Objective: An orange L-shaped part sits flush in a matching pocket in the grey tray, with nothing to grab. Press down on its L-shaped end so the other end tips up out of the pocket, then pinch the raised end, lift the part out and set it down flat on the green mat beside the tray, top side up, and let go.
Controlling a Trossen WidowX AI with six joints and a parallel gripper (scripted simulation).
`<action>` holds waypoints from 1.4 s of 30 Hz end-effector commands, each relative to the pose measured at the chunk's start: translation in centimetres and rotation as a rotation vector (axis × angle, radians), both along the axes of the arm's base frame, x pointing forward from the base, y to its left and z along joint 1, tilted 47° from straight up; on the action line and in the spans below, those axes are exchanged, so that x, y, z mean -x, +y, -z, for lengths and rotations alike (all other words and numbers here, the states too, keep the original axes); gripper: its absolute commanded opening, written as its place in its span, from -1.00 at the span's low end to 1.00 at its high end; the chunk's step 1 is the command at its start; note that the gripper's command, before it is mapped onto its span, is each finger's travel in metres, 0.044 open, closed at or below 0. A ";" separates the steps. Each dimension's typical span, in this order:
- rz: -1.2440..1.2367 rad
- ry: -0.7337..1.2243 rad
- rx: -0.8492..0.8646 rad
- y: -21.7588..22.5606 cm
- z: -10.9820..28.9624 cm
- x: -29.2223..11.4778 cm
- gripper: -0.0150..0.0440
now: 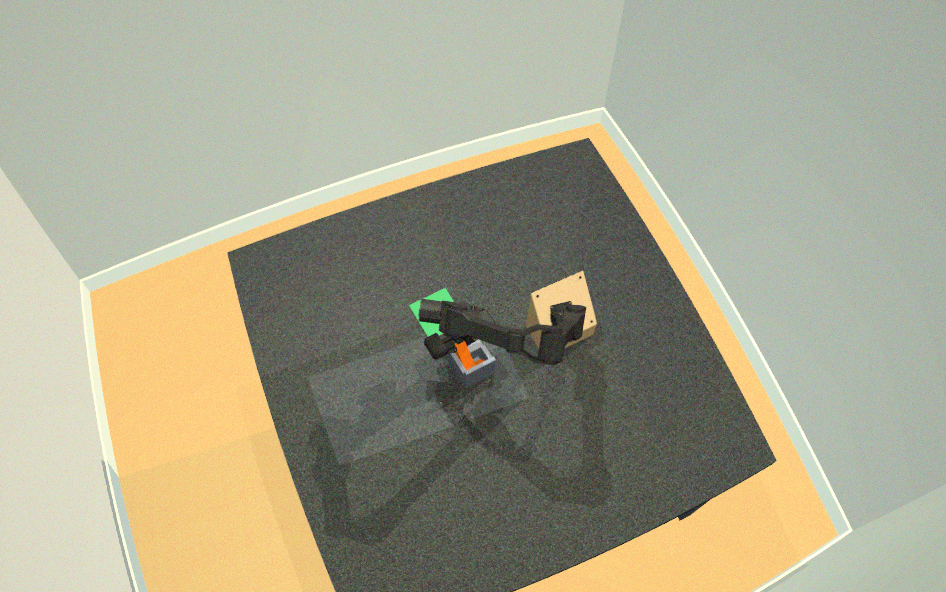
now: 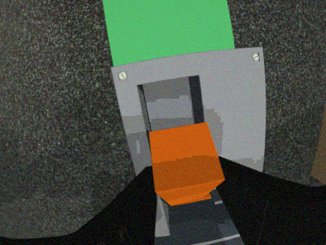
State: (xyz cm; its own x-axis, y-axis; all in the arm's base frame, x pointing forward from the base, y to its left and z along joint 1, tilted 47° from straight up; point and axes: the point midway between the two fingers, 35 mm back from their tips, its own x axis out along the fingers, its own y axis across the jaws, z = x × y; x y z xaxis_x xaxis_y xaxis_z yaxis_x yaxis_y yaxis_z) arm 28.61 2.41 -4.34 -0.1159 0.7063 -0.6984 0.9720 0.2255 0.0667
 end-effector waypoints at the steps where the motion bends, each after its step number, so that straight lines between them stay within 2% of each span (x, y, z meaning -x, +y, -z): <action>1: 0.001 -0.003 0.000 -0.1 0.0 0.0 -0.06; 8: 0.001 -0.003 0.000 -0.1 0.0 0.0 -0.21; 11: 0.001 -0.003 0.000 -0.1 0.0 0.0 -0.48; 12: 0.001 -0.003 0.000 -0.1 0.0 0.0 -0.49; 42: 0.007 0.002 -0.001 -2.8 -2.7 -0.4 -0.49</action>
